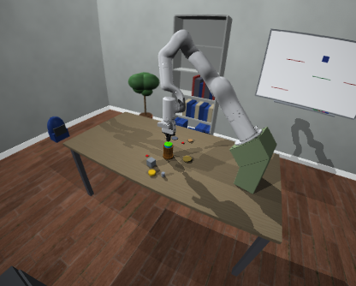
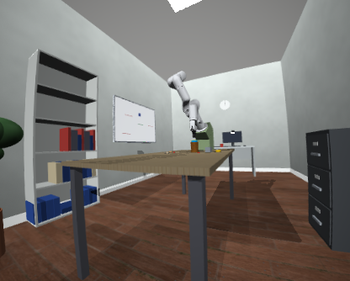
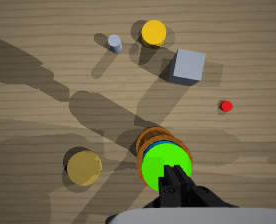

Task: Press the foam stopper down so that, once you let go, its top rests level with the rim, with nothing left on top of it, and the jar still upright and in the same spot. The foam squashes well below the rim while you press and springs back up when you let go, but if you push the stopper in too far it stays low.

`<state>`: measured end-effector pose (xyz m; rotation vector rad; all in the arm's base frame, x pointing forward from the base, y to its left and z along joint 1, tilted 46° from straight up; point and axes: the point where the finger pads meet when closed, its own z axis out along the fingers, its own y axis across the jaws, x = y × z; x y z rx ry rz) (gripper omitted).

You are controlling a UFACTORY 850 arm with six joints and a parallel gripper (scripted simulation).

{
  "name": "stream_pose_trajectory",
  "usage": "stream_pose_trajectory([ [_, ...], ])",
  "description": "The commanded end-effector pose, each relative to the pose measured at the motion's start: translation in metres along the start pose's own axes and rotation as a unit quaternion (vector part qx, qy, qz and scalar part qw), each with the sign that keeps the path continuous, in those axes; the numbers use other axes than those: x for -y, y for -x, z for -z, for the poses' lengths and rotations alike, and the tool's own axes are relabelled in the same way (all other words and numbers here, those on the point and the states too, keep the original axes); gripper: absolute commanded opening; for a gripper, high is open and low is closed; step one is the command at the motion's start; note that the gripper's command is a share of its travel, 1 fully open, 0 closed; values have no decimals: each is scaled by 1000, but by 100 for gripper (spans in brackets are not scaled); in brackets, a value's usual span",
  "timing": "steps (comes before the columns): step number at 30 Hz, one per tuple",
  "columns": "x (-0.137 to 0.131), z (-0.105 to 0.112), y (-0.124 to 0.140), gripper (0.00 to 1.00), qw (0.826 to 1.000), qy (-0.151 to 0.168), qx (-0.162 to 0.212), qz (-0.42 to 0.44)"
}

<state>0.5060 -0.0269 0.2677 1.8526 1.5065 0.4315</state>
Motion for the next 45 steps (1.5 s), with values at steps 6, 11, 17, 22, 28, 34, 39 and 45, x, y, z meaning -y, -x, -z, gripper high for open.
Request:
stream_pose_trajectory([
  [6, 0, 0, 0, 0, 1000, 0, 0, 0],
  [11, 0, 0, 0, 0, 1000, 0, 0, 0],
  [17, -1, 0, 0, 0, 1000, 0, 0, 0],
  [22, -1, 0, 0, 0, 1000, 0, 0, 0],
  [28, -1, -4, 0, 0, 1000, 0, 0, 0],
  [34, -1, -21, 0, 0, 1000, 0, 0, 0],
  [39, -1, -28, 0, 0, 1000, 0, 0, 0],
  [45, -1, -28, 0, 0, 1000, 0, 0, 0],
])
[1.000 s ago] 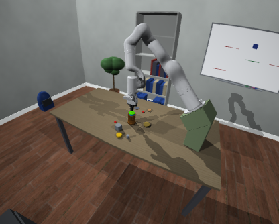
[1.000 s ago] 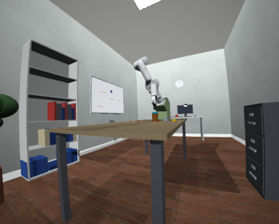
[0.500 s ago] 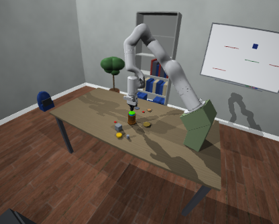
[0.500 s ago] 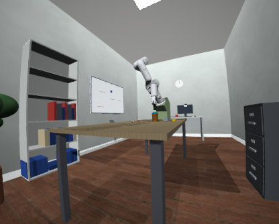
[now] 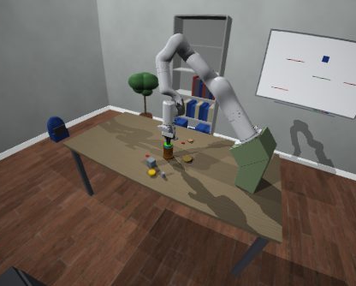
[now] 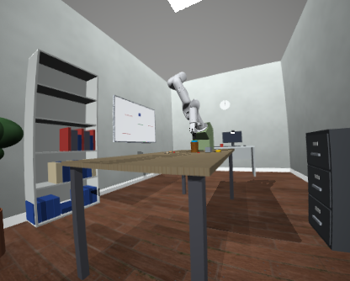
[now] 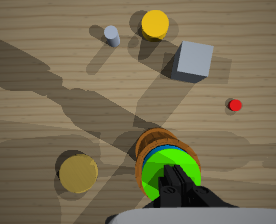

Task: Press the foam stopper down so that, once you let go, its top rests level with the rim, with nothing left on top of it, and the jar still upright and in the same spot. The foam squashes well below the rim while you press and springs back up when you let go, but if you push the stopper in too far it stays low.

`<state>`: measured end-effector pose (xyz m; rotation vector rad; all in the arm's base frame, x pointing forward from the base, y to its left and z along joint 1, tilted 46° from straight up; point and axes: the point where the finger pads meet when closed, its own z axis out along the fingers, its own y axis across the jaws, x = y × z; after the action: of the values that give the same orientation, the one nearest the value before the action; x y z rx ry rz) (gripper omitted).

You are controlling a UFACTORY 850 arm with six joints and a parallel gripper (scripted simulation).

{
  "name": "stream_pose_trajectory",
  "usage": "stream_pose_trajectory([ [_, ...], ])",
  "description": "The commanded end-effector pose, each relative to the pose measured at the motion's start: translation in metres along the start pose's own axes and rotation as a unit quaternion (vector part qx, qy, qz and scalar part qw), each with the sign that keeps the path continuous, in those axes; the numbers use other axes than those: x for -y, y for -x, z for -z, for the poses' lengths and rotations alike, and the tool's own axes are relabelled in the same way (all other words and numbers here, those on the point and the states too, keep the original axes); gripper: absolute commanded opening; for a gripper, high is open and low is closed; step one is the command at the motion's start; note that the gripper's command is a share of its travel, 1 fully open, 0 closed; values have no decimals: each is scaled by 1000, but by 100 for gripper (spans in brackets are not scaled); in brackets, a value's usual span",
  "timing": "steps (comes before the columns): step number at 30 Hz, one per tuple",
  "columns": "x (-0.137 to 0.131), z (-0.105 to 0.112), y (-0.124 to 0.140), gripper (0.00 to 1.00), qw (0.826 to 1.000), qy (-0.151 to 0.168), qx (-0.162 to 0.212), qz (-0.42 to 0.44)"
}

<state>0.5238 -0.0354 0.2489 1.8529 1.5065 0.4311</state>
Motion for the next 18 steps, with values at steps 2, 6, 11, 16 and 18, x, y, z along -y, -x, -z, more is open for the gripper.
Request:
stream_pose_trajectory([
  [2, 0, 0, 0, 0, 1000, 1, 0, 0],
  [6, 0, -1, 0, 0, 1000, 1, 0, 0],
  [11, 0, -2, 0, 0, 1000, 1, 0, 0],
  [16, 0, -3, 0, 0, 1000, 1, 0, 0],
  [18, 0, -3, 0, 0, 1000, 1, 0, 0],
])
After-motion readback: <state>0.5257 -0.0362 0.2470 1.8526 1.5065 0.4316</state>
